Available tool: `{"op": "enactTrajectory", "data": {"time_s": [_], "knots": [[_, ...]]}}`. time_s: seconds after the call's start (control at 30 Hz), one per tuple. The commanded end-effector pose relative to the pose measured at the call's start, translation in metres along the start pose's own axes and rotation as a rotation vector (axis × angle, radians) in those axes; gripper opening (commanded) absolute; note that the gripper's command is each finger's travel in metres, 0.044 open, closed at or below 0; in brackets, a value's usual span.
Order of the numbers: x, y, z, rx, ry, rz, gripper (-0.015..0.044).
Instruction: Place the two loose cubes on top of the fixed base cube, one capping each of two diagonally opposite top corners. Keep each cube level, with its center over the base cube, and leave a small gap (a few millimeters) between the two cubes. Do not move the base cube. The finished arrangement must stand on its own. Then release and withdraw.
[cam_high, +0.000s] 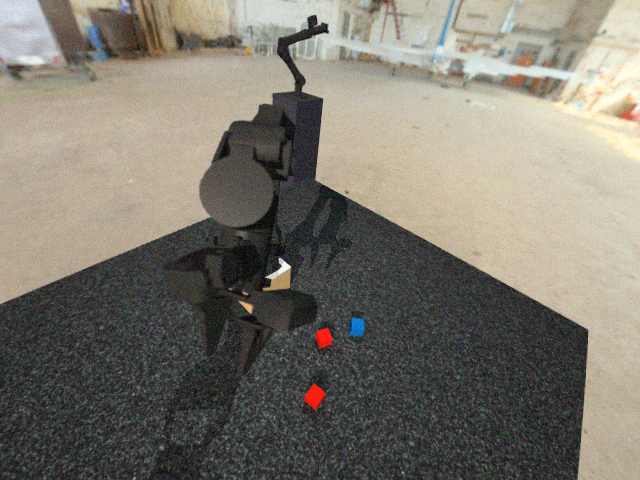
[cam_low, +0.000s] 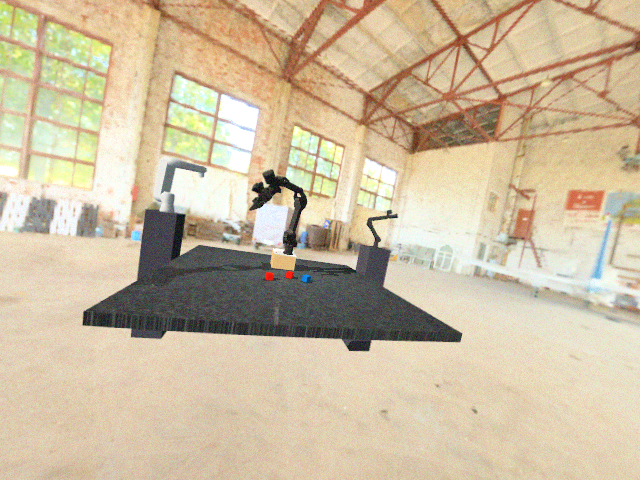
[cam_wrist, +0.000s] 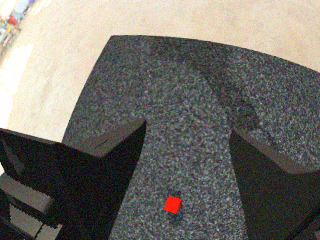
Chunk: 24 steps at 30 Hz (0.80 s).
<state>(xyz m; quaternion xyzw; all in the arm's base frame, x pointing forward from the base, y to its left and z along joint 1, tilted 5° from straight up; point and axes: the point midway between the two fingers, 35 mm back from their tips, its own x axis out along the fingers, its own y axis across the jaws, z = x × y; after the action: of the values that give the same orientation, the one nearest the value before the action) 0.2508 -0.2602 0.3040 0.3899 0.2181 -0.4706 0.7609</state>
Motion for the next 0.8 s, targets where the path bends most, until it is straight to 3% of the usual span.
{"op": "enactTrajectory", "data": {"time_s": [0.0, 0.23, 0.43, 0.6, 0.77], "knots": [[0.036, 0.011, -0.042, 0.019, 0.155, -0.03, 0.0265], [0.088, 0.025, -0.139, 0.042, 0.439, -0.148, 0.0265], [0.11, 0.021, -0.225, 0.043, 0.634, -0.306, 0.0265], [0.113, 0.019, -0.236, 0.042, 0.654, -0.327, 0.0265], [0.152, 0.004, -0.267, 0.042, 0.654, -0.327, 0.0265]]}}
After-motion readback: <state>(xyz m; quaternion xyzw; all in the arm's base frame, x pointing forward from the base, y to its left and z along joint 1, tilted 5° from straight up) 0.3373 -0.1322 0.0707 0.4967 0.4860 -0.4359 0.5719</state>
